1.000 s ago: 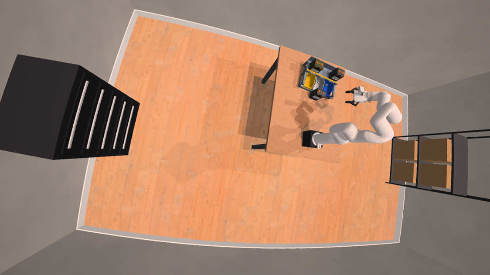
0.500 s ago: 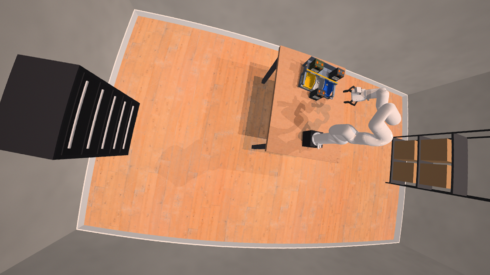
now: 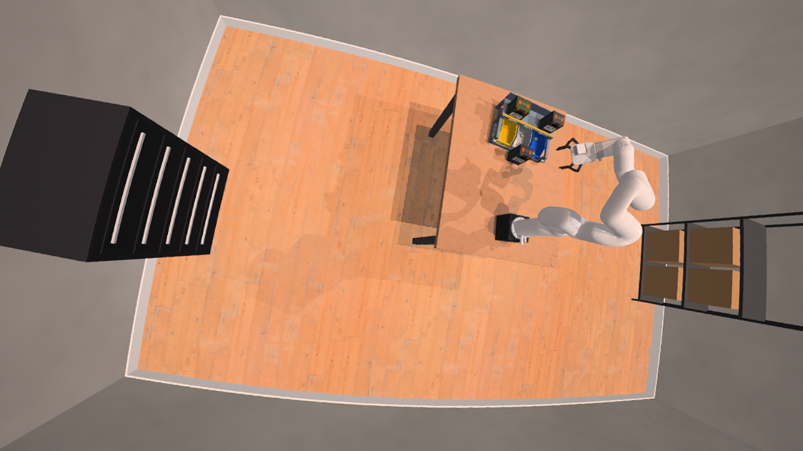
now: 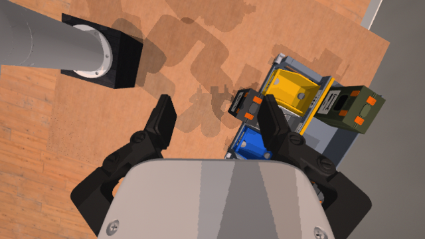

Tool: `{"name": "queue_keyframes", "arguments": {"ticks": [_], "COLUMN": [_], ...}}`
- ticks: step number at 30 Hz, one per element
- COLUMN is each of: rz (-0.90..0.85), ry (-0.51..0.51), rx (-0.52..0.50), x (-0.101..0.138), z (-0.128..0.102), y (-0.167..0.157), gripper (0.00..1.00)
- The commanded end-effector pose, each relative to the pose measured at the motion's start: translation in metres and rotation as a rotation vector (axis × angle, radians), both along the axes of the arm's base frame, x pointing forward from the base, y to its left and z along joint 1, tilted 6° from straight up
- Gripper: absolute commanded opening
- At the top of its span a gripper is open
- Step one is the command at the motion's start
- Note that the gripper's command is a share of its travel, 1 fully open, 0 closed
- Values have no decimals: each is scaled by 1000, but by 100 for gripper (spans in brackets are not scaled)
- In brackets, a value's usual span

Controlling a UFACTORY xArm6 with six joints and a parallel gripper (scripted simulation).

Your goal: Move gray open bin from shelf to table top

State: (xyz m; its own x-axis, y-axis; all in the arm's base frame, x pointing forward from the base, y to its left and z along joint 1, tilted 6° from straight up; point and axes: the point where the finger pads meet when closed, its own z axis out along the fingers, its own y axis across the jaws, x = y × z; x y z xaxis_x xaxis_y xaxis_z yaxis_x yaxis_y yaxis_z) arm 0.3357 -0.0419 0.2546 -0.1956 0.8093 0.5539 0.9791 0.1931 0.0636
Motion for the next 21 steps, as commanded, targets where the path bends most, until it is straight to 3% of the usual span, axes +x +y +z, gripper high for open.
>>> {"name": "queue_keyframes", "arguments": {"ticks": [1,4,16,21], "rz": [91,227,227,453], "ry": [-29,-67,-67,-131], "rx": [-45,-110,-110,-218], "x": [-1,-5,-5,-3], "z": [4,9,9,7], "y": [14,35,35,26], "gripper": [100,100,100,100]}}
